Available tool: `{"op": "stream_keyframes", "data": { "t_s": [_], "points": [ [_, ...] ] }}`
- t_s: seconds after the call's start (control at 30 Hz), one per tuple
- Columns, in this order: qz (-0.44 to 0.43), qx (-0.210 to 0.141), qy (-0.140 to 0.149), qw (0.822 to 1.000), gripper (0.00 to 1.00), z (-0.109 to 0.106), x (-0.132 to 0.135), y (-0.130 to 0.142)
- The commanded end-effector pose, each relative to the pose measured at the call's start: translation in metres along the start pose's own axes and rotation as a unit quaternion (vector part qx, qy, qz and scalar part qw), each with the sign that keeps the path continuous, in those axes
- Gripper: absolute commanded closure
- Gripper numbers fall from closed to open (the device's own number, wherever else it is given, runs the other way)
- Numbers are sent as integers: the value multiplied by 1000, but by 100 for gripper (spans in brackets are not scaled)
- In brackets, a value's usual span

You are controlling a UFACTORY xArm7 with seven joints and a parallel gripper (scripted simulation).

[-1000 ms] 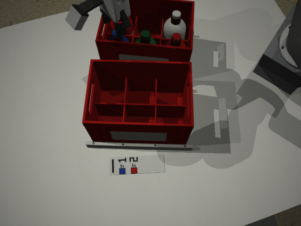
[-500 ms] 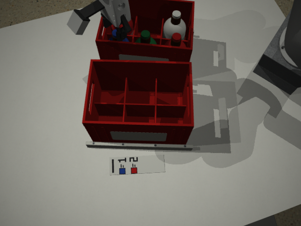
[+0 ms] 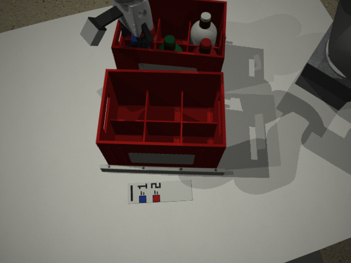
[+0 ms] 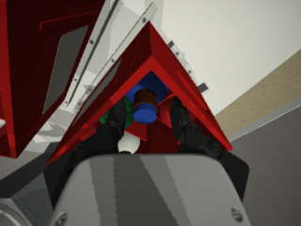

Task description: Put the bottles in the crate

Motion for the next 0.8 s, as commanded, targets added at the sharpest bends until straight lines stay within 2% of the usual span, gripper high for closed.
{"op": "stream_keyframes", "data": {
  "t_s": [0.0, 0.47, 0.5, 0.77],
  "points": [
    [0, 1, 2, 1000, 35, 3, 2, -1],
    [0, 1, 2, 1000, 35, 3, 2, -1],
    [0, 1, 2, 1000, 100, 0, 2, -1],
    [0, 1, 2, 1000, 100, 0, 2, -1]
  ]
}}
Point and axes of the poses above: the point where the finger pads meet when closed, its own z axis out along the fingers, its own x axis across the jaws, y = z × x, the point moved 8 cm from there along -z, back along the fingers, and after that the axes turned 13 degrees about z, right-handed, at the moved point
